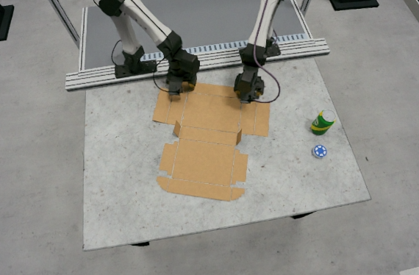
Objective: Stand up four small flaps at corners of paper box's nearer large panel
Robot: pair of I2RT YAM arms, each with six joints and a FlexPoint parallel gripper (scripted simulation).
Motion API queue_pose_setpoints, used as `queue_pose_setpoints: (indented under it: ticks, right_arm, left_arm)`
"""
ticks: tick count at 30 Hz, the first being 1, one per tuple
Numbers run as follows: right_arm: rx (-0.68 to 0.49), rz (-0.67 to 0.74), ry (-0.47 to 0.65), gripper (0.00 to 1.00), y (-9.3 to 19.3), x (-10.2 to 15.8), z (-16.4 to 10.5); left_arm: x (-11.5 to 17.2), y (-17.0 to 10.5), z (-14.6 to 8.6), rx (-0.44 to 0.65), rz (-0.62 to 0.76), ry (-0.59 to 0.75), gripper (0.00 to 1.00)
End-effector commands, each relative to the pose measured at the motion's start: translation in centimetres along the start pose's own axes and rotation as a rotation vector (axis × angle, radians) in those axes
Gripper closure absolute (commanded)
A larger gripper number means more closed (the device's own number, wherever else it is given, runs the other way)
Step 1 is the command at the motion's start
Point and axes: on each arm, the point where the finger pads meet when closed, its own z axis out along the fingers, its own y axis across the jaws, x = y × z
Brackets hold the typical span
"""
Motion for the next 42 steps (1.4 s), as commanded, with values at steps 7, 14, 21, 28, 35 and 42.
queue_pose_setpoints:
  ticks: [7, 14, 21, 28, 35, 42]
  right_arm:
    - [0.017, 0.004, -0.01, 0.23, -0.6, -0.4, 0.4]
    - [0.0, 0.013, -0.007, 0.23, 0.4, -0.4, 0.6]
    - [-0.01, 0.005, -0.009, 0.23, 1.1, -0.3, 0.4]
    - [-0.012, 0.004, -0.007, 0.23, 1.5, -0.3, 0.4]
    - [-0.011, 0.005, -0.005, 0.23, 1.7, -0.3, 0.5]
    - [-0.027, 0.005, -0.009, 0.23, 2.4, -0.4, -0.3]
  left_arm:
    - [-0.1, 0.0, 1.1, -0.07, -0.009, 0.01, 0.23]
    - [-0.1, 0.1, 1.1, -0.07, -0.011, 0.01, 0.23]
    - [-0.1, 0.1, 1.1, -0.07, -0.011, 0.01, 0.23]
    - [-0.1, 0.1, 1.1, -0.07, -0.011, 0.01, 0.23]
    - [-0.1, 0.1, 1.1, -0.07, -0.011, 0.01, 0.23]
    - [-0.1, 0.1, 1.1, -0.07, -0.011, 0.01, 0.23]
